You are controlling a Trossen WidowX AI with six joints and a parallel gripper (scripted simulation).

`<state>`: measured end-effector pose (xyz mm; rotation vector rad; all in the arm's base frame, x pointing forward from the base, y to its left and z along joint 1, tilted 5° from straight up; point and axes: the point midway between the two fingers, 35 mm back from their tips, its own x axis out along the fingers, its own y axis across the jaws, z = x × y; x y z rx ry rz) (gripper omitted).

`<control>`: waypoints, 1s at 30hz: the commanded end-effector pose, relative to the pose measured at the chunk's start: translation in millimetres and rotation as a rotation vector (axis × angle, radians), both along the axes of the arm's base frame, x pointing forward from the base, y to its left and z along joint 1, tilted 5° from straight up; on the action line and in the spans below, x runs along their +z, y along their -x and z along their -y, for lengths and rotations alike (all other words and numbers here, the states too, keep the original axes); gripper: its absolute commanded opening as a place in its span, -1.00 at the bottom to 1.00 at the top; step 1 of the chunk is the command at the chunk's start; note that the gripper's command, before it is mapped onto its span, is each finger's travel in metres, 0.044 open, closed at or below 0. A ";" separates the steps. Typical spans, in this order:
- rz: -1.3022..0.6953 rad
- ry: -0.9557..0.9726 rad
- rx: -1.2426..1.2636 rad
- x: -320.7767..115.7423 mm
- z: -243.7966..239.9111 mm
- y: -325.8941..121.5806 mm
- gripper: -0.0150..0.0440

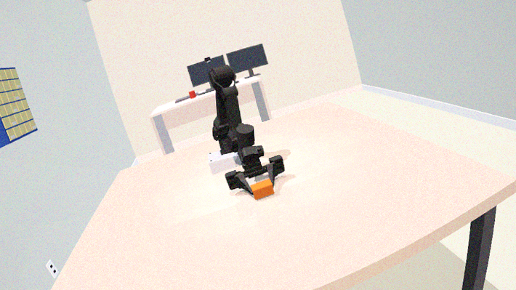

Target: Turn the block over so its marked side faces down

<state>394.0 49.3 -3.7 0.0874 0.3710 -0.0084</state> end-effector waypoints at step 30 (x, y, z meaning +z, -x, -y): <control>0.006 0.005 -0.005 0.8 0.9 0.0 1.00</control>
